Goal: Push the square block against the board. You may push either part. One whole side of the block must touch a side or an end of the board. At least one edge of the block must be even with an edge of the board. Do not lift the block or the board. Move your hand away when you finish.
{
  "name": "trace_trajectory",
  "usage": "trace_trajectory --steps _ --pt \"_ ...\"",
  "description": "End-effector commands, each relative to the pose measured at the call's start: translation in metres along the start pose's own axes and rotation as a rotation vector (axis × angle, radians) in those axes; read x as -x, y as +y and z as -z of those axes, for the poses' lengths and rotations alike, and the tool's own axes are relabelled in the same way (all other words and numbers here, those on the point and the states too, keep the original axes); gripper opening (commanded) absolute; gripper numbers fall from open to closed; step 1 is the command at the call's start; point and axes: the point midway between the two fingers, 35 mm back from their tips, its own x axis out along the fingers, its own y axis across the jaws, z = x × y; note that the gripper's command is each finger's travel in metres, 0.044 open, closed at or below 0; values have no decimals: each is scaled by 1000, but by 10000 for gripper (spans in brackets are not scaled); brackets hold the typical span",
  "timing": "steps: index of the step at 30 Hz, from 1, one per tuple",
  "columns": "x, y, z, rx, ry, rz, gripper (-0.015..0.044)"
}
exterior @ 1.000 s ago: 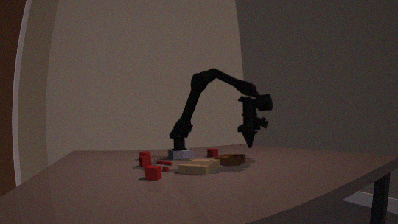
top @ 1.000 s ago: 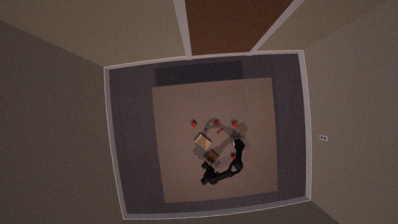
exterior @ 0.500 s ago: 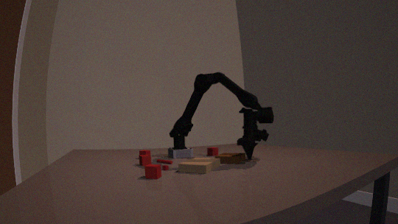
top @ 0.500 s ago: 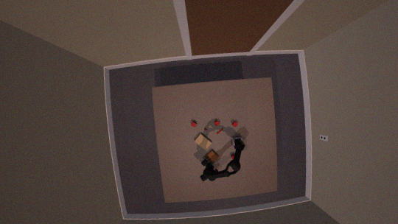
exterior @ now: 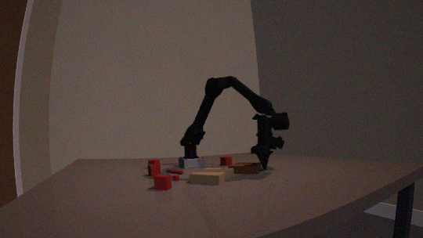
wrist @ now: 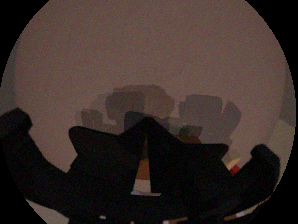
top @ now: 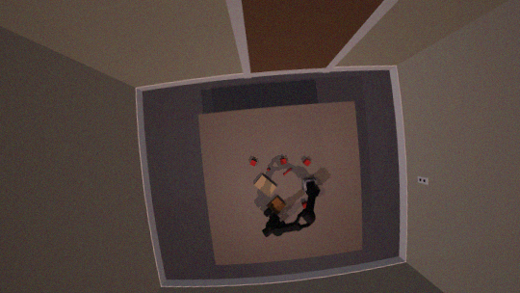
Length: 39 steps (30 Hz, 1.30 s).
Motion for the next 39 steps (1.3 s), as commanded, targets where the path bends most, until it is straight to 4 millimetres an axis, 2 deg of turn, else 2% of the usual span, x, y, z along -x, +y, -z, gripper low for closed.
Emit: trace_trajectory --steps 1,39 --pt "0 -1 3 -4 -2 4 0" --pt "1 -2 28 -4 1 4 0"
